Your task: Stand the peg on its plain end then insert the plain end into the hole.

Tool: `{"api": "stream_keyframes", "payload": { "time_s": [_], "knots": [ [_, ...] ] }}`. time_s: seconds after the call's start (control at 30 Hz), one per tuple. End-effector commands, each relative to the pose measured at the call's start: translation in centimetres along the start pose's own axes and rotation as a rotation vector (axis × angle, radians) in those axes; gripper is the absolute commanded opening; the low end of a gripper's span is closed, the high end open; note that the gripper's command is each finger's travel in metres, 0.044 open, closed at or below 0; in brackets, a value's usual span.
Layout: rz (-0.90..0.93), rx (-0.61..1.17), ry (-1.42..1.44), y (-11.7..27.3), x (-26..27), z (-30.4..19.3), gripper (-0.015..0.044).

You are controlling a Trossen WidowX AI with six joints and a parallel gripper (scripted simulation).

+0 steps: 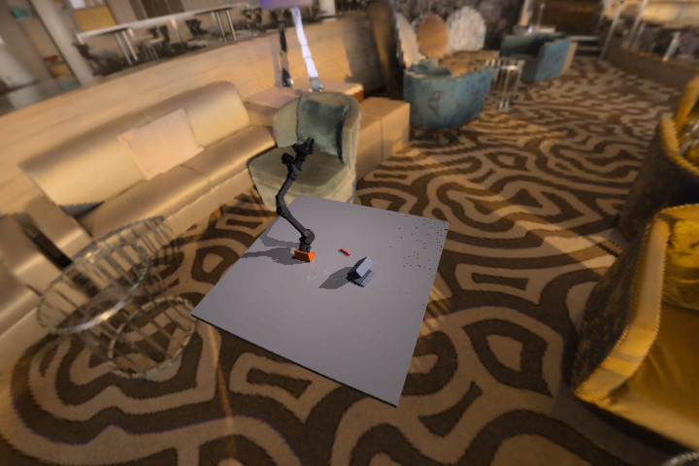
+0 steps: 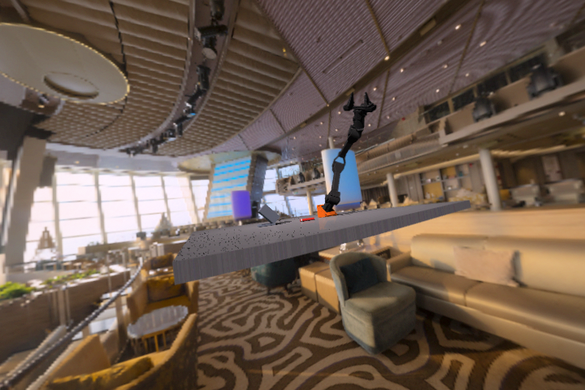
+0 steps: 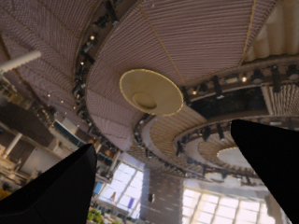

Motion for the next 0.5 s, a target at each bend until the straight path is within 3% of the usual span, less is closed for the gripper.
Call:
{"api": "stream_keyframes", "payload": {
  "time_s": [0.0, 0.47],
  "knots": [
    [0.002, 0.001, 0.002, 0.0, 0.1, 0.0, 0.0426],
    [0.216, 0.128, 0.204, -0.6, 7.3, -5.6, 0.0440]
  ]
}}
Point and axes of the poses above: the point midway between the two fingers, 35 mm back from their tips, its own y axis back along the fingers, its own x axis across the jaws, z = x × y, the point moved 10 cm from there along y, back along the fingers, and after that the axes turned 1 degree about y, right-handed, at the moved point
